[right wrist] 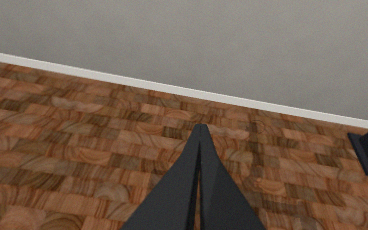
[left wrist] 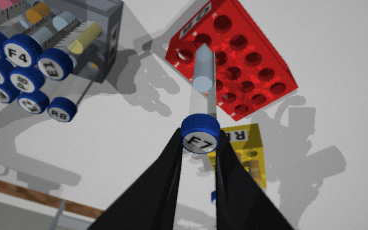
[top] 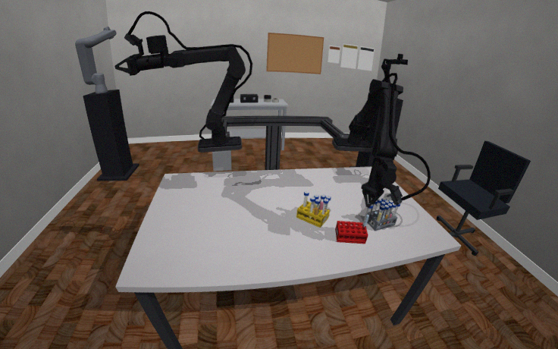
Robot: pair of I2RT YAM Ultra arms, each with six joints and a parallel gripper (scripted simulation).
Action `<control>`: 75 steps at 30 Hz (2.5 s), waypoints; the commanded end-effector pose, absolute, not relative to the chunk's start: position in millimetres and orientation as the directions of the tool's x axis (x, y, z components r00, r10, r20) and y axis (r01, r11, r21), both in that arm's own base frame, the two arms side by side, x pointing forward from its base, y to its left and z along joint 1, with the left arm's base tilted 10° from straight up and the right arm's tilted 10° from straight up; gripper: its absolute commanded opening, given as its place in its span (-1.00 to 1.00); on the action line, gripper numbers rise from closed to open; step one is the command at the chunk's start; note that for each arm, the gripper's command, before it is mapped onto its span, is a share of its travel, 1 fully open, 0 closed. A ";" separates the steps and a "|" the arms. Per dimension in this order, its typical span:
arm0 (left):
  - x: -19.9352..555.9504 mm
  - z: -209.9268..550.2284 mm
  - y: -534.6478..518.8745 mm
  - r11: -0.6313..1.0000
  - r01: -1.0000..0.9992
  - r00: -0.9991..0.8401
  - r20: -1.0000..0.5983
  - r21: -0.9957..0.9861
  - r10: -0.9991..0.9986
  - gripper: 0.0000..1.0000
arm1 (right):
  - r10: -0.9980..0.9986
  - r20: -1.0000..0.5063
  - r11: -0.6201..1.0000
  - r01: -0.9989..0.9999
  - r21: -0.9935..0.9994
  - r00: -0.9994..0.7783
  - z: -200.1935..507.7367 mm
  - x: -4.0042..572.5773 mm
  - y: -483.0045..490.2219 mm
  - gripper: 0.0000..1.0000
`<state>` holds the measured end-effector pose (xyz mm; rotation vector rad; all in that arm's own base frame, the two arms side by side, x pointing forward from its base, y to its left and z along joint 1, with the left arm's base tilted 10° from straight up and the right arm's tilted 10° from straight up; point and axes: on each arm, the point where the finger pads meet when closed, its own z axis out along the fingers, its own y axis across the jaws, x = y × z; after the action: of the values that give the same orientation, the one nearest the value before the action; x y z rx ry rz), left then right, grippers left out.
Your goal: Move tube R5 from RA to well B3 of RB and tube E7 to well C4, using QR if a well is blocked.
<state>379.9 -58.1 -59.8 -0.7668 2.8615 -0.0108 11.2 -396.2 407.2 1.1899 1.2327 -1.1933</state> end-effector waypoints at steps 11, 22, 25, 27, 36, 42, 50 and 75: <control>387.0 -63.1 -54.6 0.866 -0.496 -0.848 -0.185 -0.056 -0.498 -1.00 | -0.044 -0.999 0.004 1.000 0.000 0.000 432.0 2.7 -384.6 -1.00; 393.1 -61.7 -57.8 0.869 -0.491 -0.847 -0.197 -0.066 -0.494 -1.00 | -0.044 -0.999 0.004 1.000 0.000 0.000 432.0 2.7 -384.6 -1.00; 392.0 -65.2 -57.5 0.869 -0.492 -0.849 -0.190 -0.061 -0.494 -1.00 | -0.044 -0.999 0.004 1.000 0.000 0.000 432.0 2.7 -384.6 -1.00; 393.4 -63.9 -57.6 0.868 -0.492 -0.847 -0.195 -0.065 -0.494 -1.00 | -0.044 -0.999 0.004 1.000 0.000 0.000 432.0 2.7 -384.6 -1.00; 396.6 -66.2 -57.0 0.867 -0.493 -0.845 -0.198 -0.068 -0.496 -1.00 | -0.044 -0.999 0.004 1.000 0.000 0.000 432.0 2.7 -384.6 -1.00; 378.1 -79.9 -52.5 0.867 -0.497 -0.852 -0.164 -0.039 -0.497 -1.00 | -0.044 -0.999 0.004 1.000 0.000 0.000 432.0 2.7 -384.6 -1.00; 376.8 -83.7 -54.5 0.869 -0.493 -0.855 -0.165 -0.040 -0.492 -1.00 | -0.044 -0.999 0.004 1.000 0.000 0.000 432.0 2.7 -384.6 -1.00; 384.4 -91.4 -53.5 0.867 -0.496 -0.850 -0.176 -0.050 -0.496 -1.00 | -0.044 -0.999 0.004 1.000 0.000 0.000 432.0 2.7 -384.6 -1.00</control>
<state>381.7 -56.9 -88.1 -0.7659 2.8630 -0.0088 11.2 -396.2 407.2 1.1899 1.2327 -1.1933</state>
